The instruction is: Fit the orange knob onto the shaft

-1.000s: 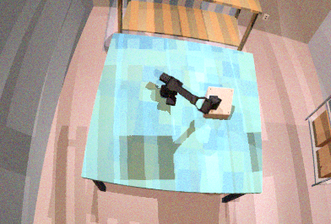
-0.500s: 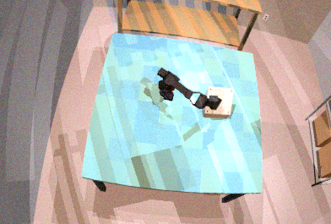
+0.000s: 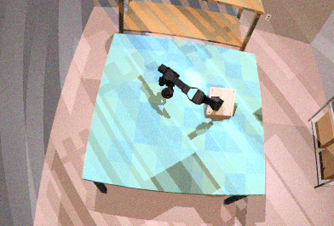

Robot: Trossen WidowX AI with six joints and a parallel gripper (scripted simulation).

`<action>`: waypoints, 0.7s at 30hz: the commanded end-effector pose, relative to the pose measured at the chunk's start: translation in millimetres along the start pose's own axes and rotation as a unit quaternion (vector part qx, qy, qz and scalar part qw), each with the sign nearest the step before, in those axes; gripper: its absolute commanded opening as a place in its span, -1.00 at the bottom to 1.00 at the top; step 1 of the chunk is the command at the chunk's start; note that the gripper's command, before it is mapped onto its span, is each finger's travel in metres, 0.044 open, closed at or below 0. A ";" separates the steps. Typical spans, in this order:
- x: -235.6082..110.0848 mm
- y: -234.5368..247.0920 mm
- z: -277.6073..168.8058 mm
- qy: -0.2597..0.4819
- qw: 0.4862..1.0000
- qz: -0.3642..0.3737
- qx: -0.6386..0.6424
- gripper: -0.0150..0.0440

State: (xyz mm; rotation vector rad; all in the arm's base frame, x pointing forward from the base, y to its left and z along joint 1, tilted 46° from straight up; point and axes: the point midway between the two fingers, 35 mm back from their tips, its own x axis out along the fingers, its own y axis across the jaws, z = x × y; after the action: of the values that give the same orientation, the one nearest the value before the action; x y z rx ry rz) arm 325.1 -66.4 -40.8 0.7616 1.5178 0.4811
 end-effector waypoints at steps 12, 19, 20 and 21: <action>13.1 -38.3 12.5 -0.005 1.000 -0.002 -0.008 -0.49; 29.6 -38.1 13.0 -0.005 1.000 -0.001 -0.008 -0.49; 33.4 -38.0 13.0 -0.005 1.000 -0.001 -0.008 -0.49; 36.8 -38.0 12.9 -0.005 1.000 -0.001 -0.008 -0.49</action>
State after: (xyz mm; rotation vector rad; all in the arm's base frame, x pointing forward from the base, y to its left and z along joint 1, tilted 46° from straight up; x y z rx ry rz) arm 333.4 -77.0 -86.5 0.7359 1.4995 0.4870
